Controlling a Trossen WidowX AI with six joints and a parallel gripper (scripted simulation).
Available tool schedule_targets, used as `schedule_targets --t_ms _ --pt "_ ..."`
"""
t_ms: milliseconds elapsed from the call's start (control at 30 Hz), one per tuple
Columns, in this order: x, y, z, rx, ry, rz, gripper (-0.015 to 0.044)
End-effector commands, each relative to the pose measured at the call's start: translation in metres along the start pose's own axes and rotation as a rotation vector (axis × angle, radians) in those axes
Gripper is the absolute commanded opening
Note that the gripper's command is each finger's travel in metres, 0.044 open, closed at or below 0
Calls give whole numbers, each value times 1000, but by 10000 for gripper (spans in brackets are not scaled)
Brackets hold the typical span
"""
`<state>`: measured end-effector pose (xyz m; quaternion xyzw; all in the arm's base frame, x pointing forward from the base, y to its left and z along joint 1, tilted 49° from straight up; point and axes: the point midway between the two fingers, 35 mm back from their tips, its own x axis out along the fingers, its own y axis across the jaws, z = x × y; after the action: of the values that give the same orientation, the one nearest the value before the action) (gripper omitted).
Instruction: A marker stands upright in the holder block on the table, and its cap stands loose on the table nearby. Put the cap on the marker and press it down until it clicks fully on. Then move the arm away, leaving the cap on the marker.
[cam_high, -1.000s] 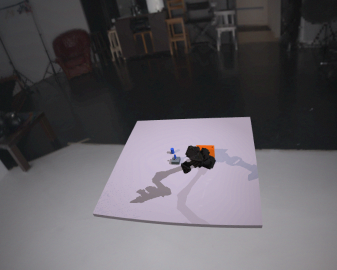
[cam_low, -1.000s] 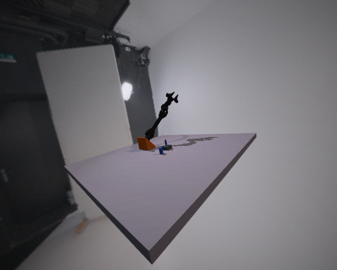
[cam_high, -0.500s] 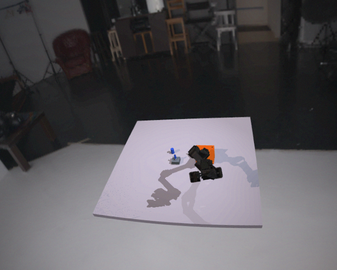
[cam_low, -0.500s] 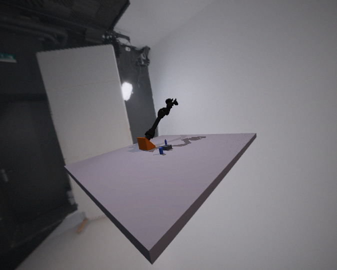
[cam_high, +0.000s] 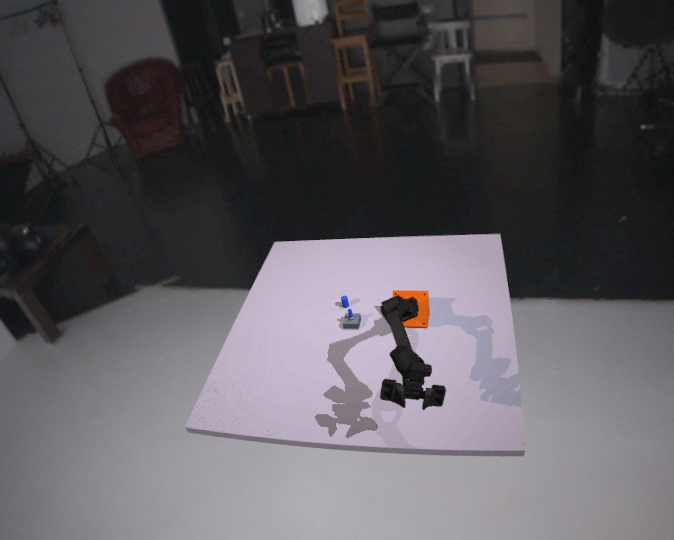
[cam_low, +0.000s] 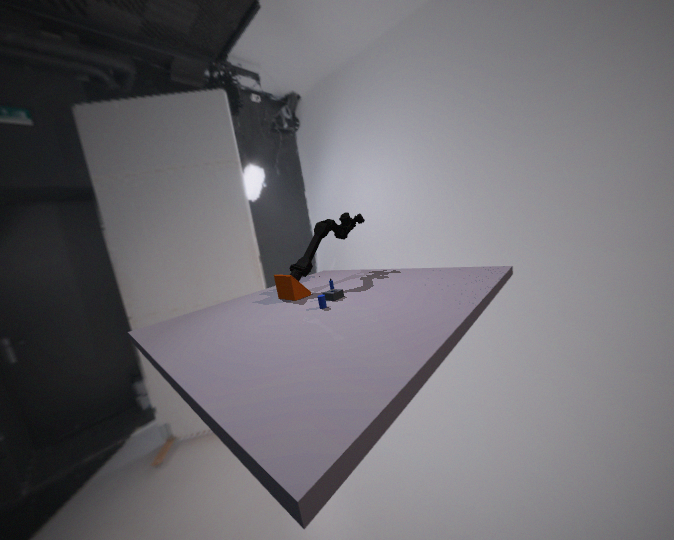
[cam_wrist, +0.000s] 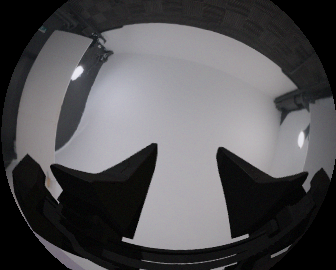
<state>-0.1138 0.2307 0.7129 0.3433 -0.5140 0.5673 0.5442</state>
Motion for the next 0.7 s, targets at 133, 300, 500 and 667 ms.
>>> schedule_targets --t_ms 133,300,500,667 --pt "-16 -14 -91 -156 225 95 252" --pt "-36 -39 -147 -241 380 128 252" --pt "-69 -82 -207 -327 581 143 252" --pt "-107 -129 -250 -386 762 134 252"
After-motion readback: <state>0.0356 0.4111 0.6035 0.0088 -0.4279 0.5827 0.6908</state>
